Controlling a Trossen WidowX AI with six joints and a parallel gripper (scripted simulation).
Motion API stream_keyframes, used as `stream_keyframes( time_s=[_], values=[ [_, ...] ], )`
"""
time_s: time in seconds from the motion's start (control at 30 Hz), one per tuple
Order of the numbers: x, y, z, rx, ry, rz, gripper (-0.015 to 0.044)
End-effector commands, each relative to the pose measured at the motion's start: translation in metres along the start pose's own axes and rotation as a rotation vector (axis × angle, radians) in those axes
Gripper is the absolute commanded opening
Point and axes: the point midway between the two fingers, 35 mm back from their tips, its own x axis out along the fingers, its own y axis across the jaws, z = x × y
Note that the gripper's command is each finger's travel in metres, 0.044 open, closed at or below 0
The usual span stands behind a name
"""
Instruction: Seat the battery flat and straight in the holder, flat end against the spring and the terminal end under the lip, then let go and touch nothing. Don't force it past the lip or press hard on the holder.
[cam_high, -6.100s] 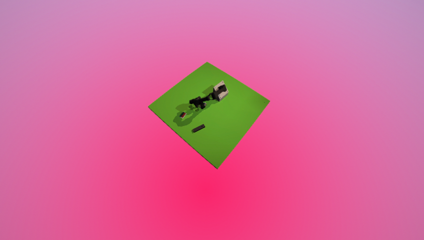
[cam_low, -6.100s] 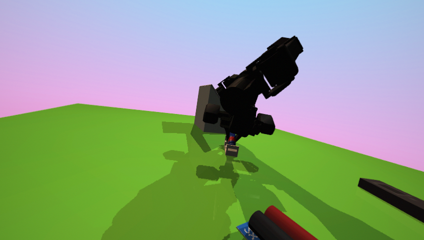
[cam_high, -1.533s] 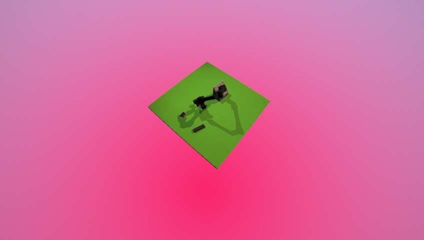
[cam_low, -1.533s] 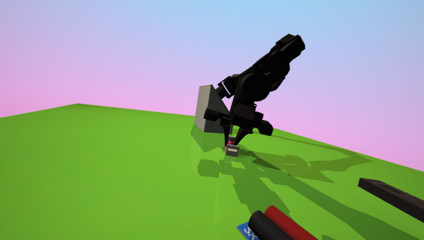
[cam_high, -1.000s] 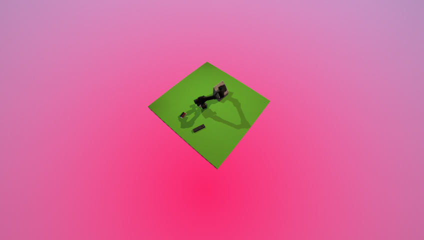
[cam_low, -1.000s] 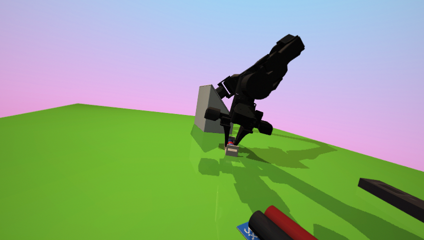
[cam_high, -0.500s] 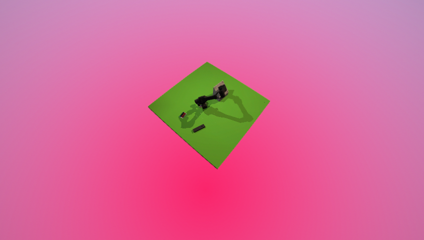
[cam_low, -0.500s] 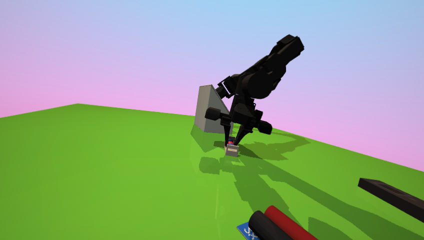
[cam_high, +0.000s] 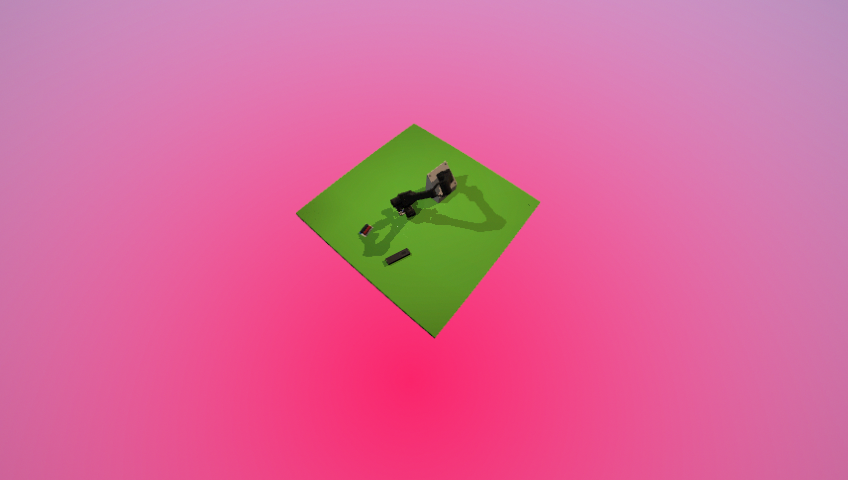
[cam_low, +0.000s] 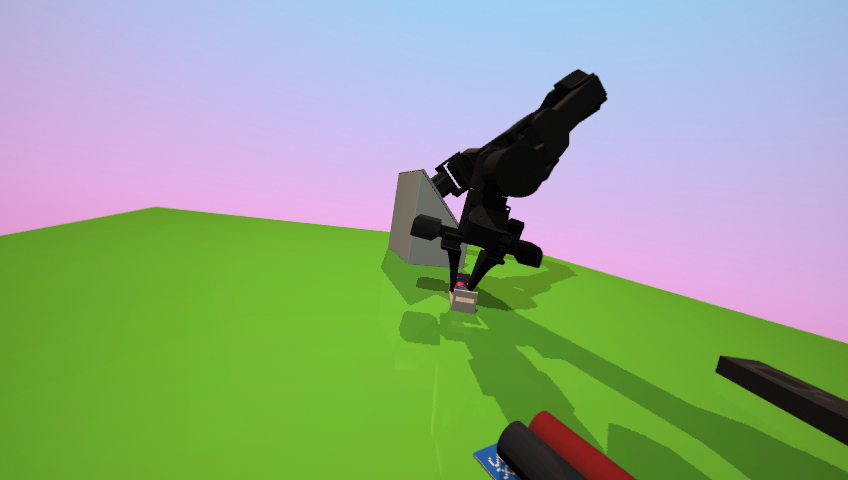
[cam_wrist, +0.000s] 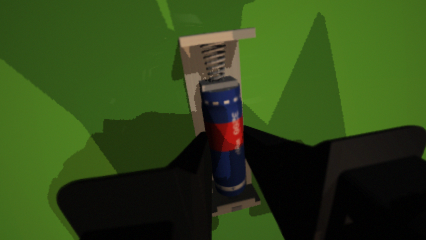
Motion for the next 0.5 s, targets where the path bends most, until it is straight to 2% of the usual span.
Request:
stream_keyframes(
  time_s=[0.0,0.17,0.3,0.47],
  values=[
    [0.0004,0.0007,-0.0011,0.003,0.001,0.0,0.0068],
    [0.0003,0.0008,-0.0009,0.003,0.001,0.0,0.0068],
    [0.0003,0.0008,-0.0009,0.003,0.001,0.0,0.017],
    [-0.0042,0.0002,-0.0008,0.001,0.0,0.0,0.017]
  ],
)
